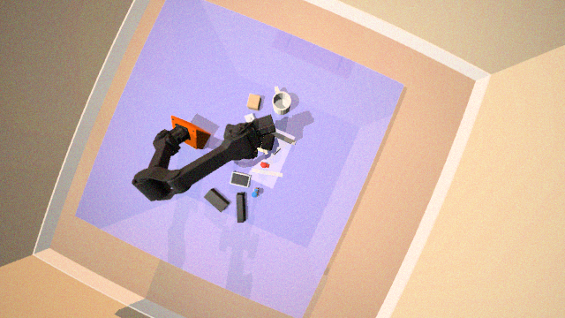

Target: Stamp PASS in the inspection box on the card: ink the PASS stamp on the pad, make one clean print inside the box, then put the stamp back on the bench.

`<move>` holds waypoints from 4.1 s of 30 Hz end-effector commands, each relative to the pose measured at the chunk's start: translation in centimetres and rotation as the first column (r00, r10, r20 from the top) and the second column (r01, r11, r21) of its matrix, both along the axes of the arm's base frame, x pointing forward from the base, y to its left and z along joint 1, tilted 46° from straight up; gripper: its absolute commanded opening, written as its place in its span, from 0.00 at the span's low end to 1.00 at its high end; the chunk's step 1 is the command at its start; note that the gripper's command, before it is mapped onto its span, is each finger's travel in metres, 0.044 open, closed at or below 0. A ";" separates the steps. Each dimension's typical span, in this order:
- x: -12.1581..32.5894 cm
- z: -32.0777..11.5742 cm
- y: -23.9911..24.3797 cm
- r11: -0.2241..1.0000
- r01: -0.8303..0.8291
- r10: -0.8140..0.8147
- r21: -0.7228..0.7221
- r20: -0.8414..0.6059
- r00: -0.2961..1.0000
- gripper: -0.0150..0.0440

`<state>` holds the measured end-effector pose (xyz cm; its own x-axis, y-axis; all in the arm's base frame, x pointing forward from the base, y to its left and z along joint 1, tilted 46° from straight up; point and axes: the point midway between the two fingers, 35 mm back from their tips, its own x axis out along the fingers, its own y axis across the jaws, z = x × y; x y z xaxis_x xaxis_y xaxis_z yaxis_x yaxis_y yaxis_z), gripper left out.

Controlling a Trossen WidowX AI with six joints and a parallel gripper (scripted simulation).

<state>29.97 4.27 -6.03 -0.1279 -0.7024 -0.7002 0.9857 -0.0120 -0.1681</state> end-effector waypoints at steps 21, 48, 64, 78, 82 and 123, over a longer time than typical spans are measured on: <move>0.0 -1.3 -0.8 1.000 0.020 -0.020 -0.001 0.019 1.000 0.25; -0.2 -2.6 -2.1 1.000 0.019 -0.019 -0.004 0.019 1.000 0.25; -0.3 -3.3 -2.9 1.000 0.019 -0.019 -0.006 0.019 1.000 0.25; -0.5 -3.9 -3.5 1.000 0.019 -0.019 -0.008 0.019 1.000 0.25; -0.5 -4.1 -3.7 1.000 0.019 -0.019 -0.009 0.019 1.000 0.25; -0.8 -5.1 -4.8 1.000 0.019 -0.019 -0.012 0.019 1.000 0.25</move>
<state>29.17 -0.46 -11.08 -0.1290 -0.7058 -0.6966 0.9886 -0.0365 -0.1461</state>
